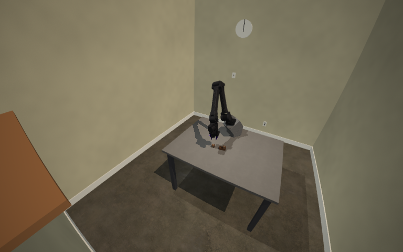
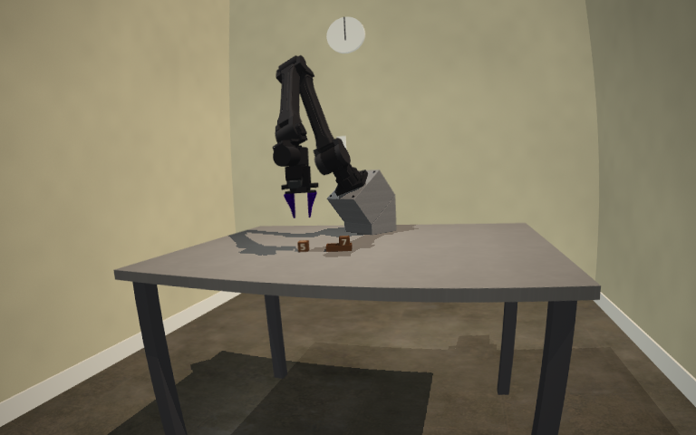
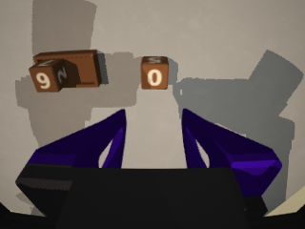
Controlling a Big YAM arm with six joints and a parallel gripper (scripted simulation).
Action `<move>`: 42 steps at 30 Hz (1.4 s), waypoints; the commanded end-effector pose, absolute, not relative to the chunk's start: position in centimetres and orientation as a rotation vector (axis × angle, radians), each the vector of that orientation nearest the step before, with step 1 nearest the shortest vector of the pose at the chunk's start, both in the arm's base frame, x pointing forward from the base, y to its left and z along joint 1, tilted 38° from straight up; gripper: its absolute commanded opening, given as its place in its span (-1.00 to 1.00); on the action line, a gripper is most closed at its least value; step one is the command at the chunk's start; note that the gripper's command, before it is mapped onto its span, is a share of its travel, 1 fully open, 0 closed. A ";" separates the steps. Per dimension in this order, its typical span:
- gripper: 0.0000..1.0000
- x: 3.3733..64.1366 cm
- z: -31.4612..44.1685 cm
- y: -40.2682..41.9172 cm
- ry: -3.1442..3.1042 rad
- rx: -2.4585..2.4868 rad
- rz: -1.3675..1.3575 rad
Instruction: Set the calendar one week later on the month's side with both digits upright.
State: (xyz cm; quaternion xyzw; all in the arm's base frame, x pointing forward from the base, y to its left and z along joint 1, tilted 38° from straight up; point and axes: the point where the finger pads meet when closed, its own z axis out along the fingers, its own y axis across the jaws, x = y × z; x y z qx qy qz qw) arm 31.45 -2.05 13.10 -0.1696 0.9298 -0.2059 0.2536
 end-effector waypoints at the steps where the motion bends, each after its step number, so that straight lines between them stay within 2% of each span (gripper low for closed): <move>1: 1.00 32.7 15.7 -1.8 2.482 -0.418 -0.549; 21: 1.00 32.9 15.8 -1.7 2.470 -0.423 -0.550; 42: 1.00 31.3 10.5 3.7 2.303 -1.402 -0.786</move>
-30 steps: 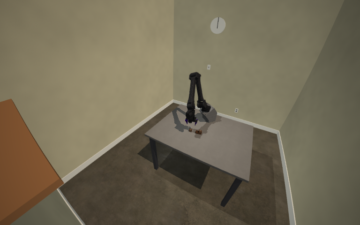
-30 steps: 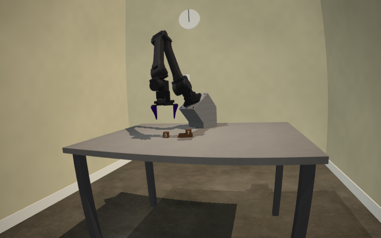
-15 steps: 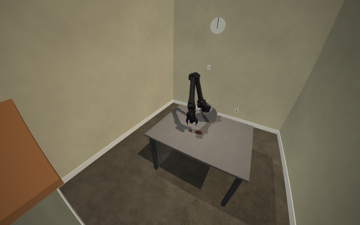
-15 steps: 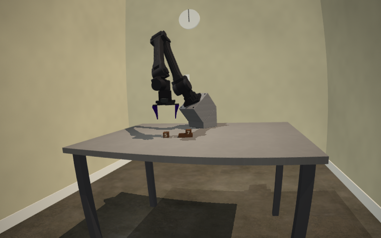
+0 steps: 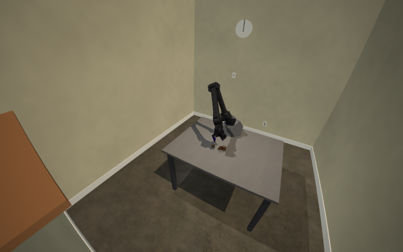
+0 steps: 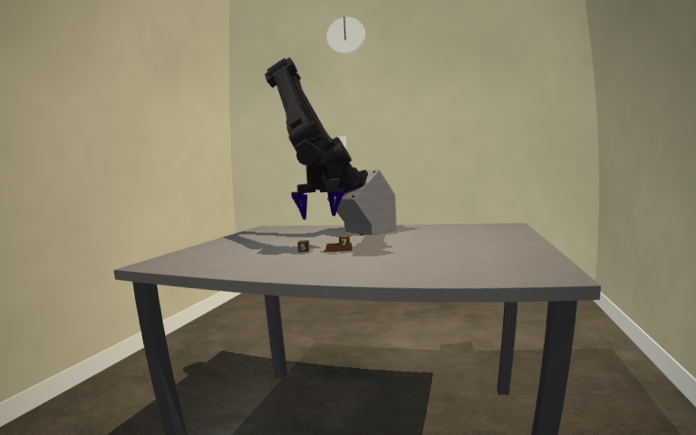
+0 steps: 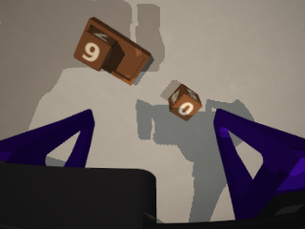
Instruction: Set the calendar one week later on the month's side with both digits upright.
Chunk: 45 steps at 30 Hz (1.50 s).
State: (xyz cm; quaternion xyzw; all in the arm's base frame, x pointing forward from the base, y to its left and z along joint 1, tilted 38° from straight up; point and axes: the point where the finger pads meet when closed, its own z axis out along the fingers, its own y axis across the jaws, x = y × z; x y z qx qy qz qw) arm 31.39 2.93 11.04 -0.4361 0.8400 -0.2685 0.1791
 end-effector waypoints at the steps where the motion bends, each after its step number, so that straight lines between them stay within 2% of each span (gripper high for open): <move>1: 1.00 31.2 10.3 4.0 2.273 -1.473 -0.803; 18: 1.00 29.9 8.3 7.9 1.846 -2.159 -0.954; 28: 1.00 29.2 7.8 9.3 1.618 -2.391 -1.004; 29: -0.09 29.4 8.0 8.6 1.650 -2.368 -1.010; 45: -0.09 29.3 8.1 9.0 1.636 -2.373 -1.007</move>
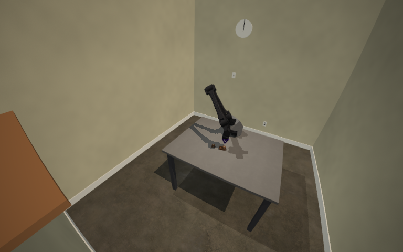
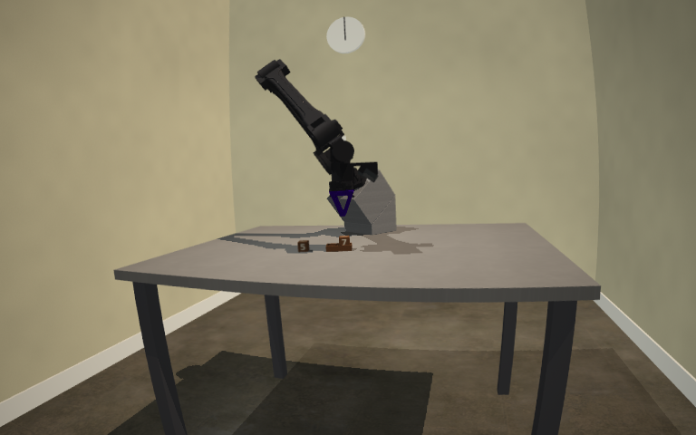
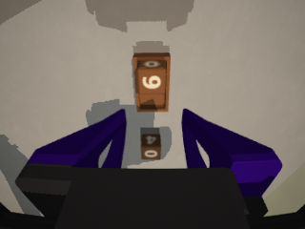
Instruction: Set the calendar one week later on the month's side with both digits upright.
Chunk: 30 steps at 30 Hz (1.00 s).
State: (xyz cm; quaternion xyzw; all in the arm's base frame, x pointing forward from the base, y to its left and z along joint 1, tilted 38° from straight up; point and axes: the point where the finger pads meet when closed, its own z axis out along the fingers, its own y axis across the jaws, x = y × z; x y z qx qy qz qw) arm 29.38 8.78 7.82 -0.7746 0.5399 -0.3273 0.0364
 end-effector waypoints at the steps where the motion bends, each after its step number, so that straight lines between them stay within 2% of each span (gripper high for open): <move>1: -0.09 29.3 8.1 9.0 1.636 -2.373 -1.007; 30: -0.09 29.6 7.3 8.5 1.656 -2.386 -1.003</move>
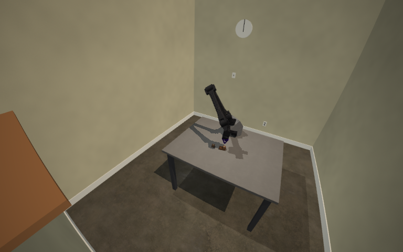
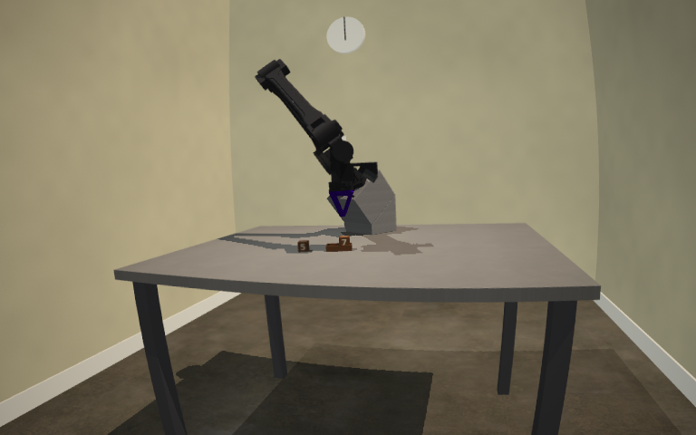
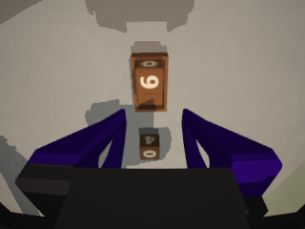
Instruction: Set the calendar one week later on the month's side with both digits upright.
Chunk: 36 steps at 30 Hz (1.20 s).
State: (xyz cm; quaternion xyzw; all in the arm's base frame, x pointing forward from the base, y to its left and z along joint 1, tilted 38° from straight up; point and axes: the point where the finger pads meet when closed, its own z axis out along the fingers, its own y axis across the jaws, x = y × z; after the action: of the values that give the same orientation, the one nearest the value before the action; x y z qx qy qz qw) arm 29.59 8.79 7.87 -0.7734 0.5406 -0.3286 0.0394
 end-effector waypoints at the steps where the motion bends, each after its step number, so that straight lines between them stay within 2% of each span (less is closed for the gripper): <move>1: -0.09 29.6 7.2 8.5 1.653 -2.387 -1.003; 36: -0.09 31.8 3.9 7.1 1.656 -2.389 -1.002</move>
State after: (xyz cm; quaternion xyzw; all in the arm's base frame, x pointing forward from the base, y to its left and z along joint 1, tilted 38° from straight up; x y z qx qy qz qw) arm 31.81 7.43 4.48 -0.7725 0.5427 -0.3274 0.0382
